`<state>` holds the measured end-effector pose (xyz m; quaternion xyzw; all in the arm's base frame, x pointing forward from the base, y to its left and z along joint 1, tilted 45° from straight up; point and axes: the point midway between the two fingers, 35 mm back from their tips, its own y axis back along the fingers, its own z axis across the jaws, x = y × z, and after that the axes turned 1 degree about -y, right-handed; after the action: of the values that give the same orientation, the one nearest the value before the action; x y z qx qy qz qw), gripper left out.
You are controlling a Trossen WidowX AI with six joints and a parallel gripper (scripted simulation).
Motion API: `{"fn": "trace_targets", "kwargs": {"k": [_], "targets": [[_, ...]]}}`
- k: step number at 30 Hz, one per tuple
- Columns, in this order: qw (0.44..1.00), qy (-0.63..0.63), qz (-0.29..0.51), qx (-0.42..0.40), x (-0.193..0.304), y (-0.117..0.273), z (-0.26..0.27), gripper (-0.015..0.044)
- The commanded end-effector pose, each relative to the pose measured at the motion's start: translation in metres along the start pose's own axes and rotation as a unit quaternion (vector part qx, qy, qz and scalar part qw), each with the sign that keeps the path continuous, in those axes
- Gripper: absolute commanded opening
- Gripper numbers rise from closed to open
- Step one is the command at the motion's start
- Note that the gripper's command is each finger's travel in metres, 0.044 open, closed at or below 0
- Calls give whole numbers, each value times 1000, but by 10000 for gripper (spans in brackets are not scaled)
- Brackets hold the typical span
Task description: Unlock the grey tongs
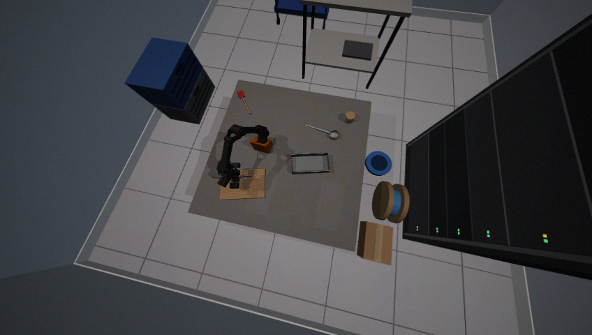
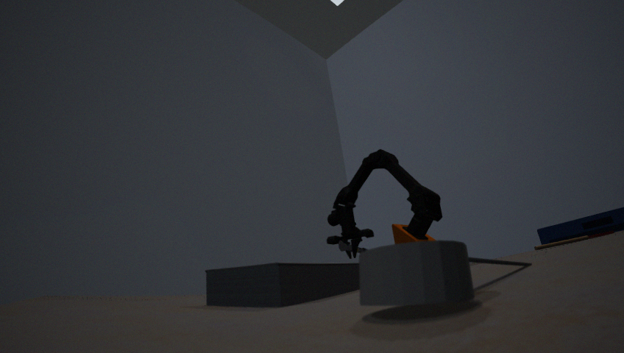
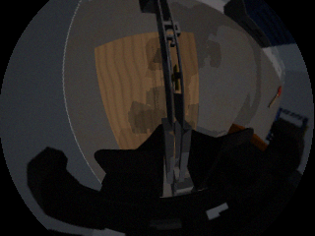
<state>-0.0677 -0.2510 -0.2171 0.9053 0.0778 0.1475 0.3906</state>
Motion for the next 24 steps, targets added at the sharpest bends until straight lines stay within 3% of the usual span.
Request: {"fn": "trace_targets", "kwargs": {"k": [1, 24], "targets": [[1000, 1, -4, -2, -1, -5, 0, -150], [1000, 1, -4, -1, 0, -43, -2, -150]]}}
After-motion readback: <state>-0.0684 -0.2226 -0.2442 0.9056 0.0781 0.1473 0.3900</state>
